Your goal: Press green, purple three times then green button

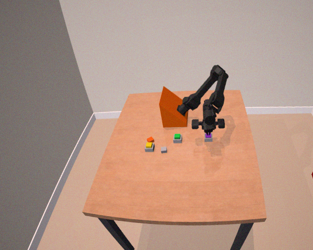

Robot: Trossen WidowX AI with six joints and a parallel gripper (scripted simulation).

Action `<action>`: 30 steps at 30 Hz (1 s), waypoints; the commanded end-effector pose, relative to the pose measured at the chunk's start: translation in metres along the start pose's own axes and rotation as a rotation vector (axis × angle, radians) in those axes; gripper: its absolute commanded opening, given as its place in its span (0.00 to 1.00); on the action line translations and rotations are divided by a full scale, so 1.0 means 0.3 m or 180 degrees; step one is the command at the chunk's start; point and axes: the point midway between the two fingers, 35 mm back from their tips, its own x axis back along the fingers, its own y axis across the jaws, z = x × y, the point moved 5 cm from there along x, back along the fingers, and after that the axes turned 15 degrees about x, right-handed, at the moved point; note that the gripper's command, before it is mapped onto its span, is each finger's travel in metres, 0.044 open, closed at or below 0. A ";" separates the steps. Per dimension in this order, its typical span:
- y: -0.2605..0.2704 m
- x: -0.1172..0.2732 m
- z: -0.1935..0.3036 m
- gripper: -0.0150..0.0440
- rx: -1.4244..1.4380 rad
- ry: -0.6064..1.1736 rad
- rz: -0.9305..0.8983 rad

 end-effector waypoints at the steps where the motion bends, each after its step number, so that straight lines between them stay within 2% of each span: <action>1: 0.001 -0.001 0.001 0.29 -0.0010 0.0002 -0.0011; 5: 0.000 0.006 0.000 0.29 -0.0001 0.0001 0.0001; 10: 0.000 0.106 0.001 0.29 -0.0011 0.0005 -0.0007; 30: 0.000 0.023 0.000 0.29 -0.0010 0.0003 -0.0006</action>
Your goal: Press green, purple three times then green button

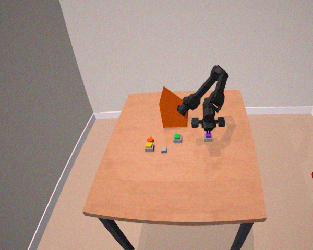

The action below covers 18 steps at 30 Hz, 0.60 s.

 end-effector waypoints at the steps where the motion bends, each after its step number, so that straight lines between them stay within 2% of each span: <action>1: 0.001 -0.020 0.002 0.29 -0.0010 -0.0004 -0.0010; 18: 0.002 -0.039 0.003 0.29 -0.0009 -0.0005 -0.0013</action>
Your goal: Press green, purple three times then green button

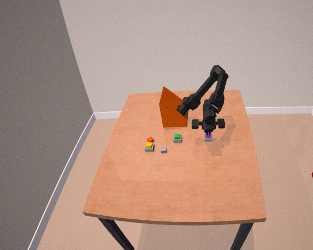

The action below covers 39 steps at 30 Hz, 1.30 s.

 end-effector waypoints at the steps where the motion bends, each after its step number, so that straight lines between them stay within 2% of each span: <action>1: 0.001 -0.001 0.001 0.29 -0.0009 0.0002 -0.0009; 7: 0.000 0.006 0.000 0.29 0.0000 0.0001 0.0001; 11: 0.000 0.100 0.000 0.29 -0.0010 0.0006 -0.0004; 16: -0.002 0.132 -0.002 0.29 -0.0053 0.0003 0.0005; 21: -0.001 0.303 0.001 0.29 -0.0321 -0.0012 0.0019; 25: -0.010 0.310 0.001 0.29 -0.0326 -0.0013 0.0023; 30: -0.281 0.321 0.010 0.29 -0.0208 0.0006 0.0100; 35: -0.559 0.316 0.124 0.29 -0.0040 0.0019 0.0041; 39: -0.593 0.313 0.146 0.29 -0.0013 0.0016 0.0023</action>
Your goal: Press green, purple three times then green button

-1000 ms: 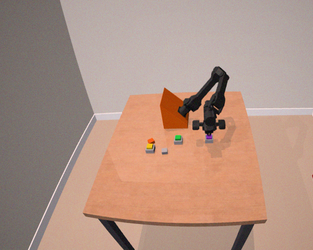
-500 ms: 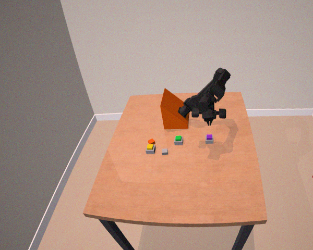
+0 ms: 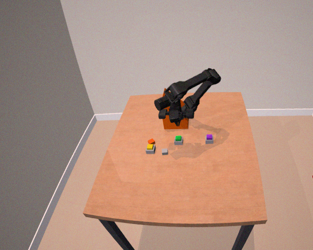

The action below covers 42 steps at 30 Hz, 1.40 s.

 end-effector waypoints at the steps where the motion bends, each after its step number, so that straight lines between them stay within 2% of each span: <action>1: -0.023 0.000 0.013 0.29 0.0099 -0.0004 0.0012; 5: -0.025 -0.027 0.011 0.29 0.0099 -0.0005 0.0014; 10: -0.023 -0.199 0.012 0.29 0.0102 -0.0008 0.0009; 42: -0.022 -0.320 0.012 0.29 0.0103 -0.0011 0.0005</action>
